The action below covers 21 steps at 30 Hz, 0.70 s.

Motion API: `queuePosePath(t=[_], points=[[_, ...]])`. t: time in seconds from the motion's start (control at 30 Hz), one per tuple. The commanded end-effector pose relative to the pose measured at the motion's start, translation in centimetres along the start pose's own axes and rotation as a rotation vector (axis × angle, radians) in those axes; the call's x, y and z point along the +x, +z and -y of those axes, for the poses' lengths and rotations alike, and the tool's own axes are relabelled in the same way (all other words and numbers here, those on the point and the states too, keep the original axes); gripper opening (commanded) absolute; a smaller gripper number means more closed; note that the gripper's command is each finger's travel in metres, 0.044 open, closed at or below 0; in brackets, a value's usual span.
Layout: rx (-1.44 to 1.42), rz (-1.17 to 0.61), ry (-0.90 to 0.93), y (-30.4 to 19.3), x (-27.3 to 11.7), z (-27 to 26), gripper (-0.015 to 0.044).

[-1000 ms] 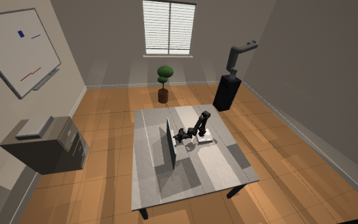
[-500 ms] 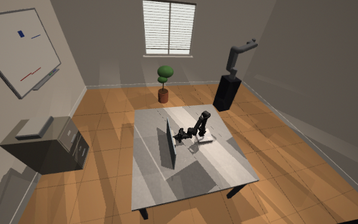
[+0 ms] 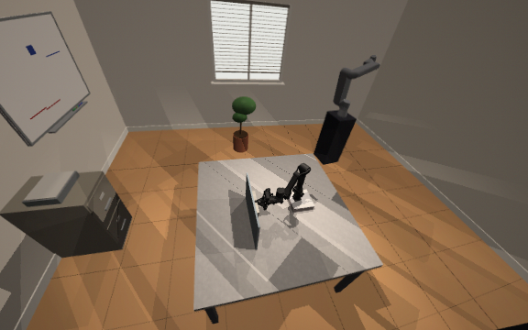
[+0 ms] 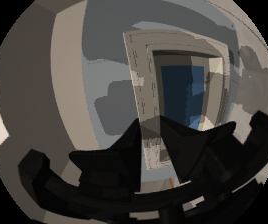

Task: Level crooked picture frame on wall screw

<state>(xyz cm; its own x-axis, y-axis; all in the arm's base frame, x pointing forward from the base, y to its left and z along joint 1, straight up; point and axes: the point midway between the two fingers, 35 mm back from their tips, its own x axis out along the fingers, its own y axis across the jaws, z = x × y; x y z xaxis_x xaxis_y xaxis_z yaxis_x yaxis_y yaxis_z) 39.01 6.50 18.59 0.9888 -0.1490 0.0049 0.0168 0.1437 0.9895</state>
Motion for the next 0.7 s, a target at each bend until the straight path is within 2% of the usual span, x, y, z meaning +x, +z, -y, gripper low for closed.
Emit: queuePosePath(t=[0.0,0.67], points=[[0.005,-0.002,0.011,0.23,-0.04,-0.47,0.0],[0.005,-0.002,0.011,0.15,-0.04,-0.23,0.0]])
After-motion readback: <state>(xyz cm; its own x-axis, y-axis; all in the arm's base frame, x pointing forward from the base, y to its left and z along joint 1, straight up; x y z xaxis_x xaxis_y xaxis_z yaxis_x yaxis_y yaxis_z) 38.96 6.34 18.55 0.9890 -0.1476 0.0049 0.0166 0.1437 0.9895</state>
